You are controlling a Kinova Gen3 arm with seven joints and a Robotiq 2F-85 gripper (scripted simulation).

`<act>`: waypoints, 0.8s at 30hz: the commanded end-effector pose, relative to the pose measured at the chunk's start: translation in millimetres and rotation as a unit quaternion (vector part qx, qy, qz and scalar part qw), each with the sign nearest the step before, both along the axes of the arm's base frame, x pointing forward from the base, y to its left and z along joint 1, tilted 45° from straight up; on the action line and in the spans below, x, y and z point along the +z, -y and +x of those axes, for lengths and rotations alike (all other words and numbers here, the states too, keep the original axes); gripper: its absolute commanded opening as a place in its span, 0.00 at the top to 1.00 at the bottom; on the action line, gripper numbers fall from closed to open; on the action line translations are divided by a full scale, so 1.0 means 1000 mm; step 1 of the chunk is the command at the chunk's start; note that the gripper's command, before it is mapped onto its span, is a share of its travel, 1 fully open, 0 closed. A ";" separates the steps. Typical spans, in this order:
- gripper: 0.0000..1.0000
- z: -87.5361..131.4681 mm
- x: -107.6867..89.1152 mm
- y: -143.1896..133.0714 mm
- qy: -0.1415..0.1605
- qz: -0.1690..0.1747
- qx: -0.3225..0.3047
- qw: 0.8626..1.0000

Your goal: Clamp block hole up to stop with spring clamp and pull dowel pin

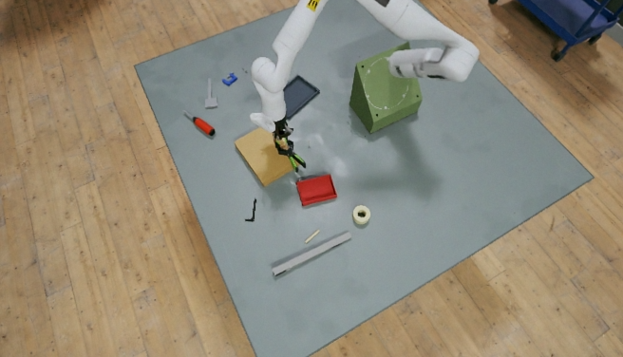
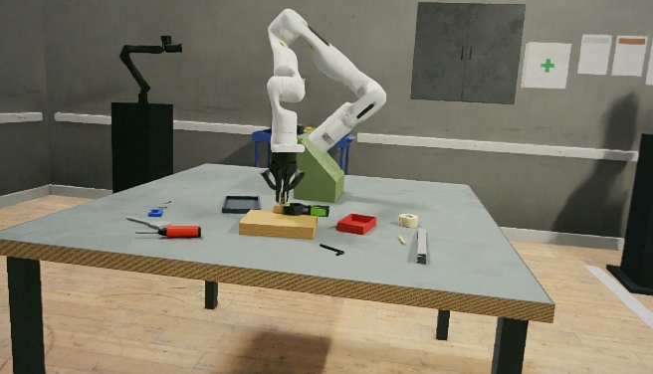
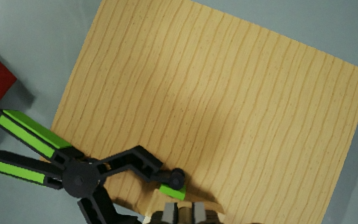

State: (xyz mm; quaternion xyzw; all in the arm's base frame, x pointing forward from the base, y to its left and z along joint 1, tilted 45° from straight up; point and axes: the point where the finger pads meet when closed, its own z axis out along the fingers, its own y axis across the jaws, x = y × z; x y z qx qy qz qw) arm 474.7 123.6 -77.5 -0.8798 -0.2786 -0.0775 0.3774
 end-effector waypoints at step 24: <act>0.90 0.001 0.001 0.001 0.027 0.002 0.025 0.999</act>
